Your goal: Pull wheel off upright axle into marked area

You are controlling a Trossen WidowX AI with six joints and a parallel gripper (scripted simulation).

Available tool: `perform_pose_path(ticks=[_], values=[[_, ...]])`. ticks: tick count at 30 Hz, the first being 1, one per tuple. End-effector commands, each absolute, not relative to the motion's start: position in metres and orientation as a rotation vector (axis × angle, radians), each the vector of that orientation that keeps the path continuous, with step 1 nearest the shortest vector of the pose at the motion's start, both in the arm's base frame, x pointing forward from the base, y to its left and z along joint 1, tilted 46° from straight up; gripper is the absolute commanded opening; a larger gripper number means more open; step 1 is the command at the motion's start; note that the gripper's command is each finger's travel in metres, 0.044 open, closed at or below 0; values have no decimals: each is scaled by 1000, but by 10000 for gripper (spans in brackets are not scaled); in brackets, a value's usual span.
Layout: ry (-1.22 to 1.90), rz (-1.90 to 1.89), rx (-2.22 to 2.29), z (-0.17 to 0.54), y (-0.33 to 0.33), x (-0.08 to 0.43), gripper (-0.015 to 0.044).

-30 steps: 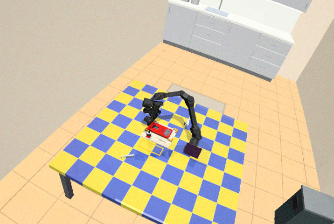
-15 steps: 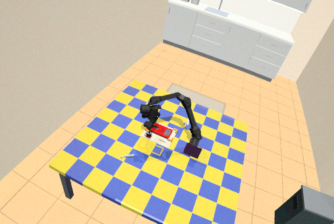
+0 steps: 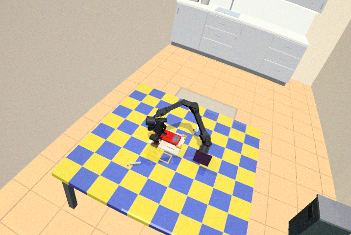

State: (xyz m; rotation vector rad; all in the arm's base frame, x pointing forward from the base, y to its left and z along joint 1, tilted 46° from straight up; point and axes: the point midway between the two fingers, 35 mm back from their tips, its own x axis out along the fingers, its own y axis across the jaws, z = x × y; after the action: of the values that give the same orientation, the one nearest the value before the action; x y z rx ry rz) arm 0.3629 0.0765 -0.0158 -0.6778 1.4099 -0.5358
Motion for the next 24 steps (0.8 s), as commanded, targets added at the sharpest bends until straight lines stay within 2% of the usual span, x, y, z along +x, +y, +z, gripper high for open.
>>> perform_pose_path(ticks=[1,5,13,18,24], values=[[1407,-532,-690,-20,74,363,300],[1410,-536,-678,-17,75,363,195],[1410,-536,-678,-17,75,363,142],[1410,-536,-678,-16,76,363,10],[1410,-536,-679,-15,77,363,0]])
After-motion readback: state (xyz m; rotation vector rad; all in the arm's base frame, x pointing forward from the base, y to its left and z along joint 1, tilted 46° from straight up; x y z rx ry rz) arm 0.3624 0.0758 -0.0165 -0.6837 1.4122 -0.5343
